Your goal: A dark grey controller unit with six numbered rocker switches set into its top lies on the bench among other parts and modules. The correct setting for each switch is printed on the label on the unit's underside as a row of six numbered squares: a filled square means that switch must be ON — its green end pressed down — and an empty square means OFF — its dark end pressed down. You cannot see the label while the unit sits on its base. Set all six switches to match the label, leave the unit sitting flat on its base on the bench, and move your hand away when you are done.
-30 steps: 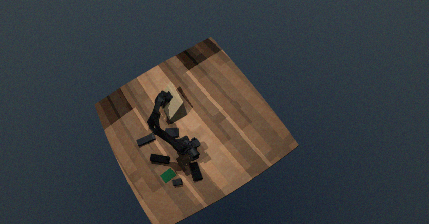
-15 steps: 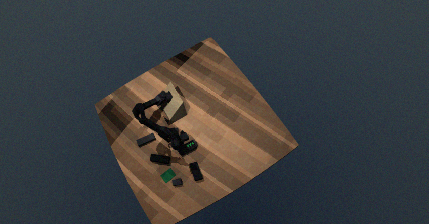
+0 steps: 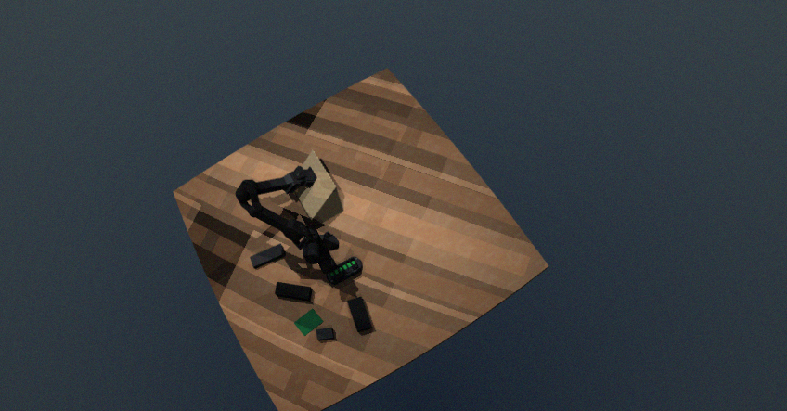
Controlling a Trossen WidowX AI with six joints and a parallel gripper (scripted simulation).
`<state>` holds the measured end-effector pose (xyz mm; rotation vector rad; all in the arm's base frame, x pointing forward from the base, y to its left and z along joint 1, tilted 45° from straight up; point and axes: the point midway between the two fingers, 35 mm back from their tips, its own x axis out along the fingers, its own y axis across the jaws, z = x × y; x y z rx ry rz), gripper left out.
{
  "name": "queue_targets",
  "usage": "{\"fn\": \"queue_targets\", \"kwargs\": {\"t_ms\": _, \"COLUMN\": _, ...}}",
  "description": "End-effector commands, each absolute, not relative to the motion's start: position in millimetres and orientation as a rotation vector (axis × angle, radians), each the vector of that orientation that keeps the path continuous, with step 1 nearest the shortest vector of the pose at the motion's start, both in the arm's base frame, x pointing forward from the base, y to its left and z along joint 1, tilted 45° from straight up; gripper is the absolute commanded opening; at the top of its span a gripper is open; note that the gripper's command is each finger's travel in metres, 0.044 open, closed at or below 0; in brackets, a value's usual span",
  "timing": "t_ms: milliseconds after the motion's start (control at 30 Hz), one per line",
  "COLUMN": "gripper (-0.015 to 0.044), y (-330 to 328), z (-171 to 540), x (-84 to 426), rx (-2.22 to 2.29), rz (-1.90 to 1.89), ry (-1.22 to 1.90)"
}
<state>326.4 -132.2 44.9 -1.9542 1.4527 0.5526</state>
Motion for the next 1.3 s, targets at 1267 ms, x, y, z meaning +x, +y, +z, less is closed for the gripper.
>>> {"fn": "queue_targets", "kwargs": {"t_ms": 1267, "gripper": 0.0, "y": -61.4, "z": -18.4, "x": 446.7, "rx": -1.535, "rz": 0.712, "ry": 2.036}}
